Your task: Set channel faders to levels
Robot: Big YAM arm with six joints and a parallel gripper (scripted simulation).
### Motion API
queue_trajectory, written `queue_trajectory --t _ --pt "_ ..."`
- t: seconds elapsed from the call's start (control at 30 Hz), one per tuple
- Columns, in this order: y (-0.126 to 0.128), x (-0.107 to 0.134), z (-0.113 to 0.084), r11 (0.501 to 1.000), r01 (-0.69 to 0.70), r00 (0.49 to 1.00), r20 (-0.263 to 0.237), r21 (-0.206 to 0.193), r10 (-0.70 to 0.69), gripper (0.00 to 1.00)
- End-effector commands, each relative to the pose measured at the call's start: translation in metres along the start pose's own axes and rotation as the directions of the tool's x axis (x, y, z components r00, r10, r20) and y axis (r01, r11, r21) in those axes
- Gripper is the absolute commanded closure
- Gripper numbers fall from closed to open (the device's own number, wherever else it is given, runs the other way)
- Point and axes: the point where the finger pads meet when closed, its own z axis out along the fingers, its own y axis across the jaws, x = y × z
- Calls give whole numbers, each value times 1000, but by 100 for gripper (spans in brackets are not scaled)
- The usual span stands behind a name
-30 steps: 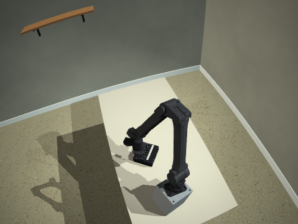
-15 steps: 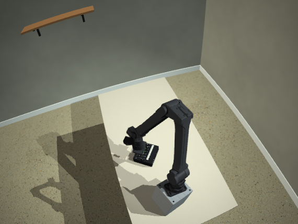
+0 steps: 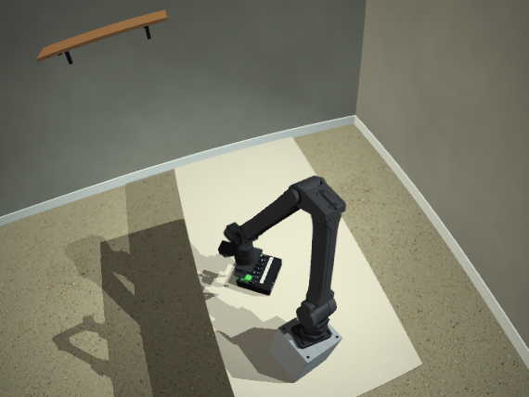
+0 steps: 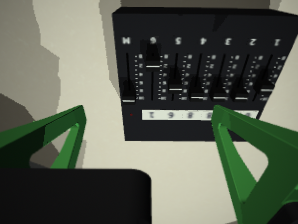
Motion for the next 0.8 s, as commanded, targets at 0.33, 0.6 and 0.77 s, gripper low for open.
queue_trajectory --t 0.33,0.6,0.77 --pt "-14 -24 -88 999 -18 998 67 39 15 0" --pt "-13 -20 -91 1000 -19 999 37 22 18 0" --pt "-14 -21 -99 999 -22 998 54 31 20 0"
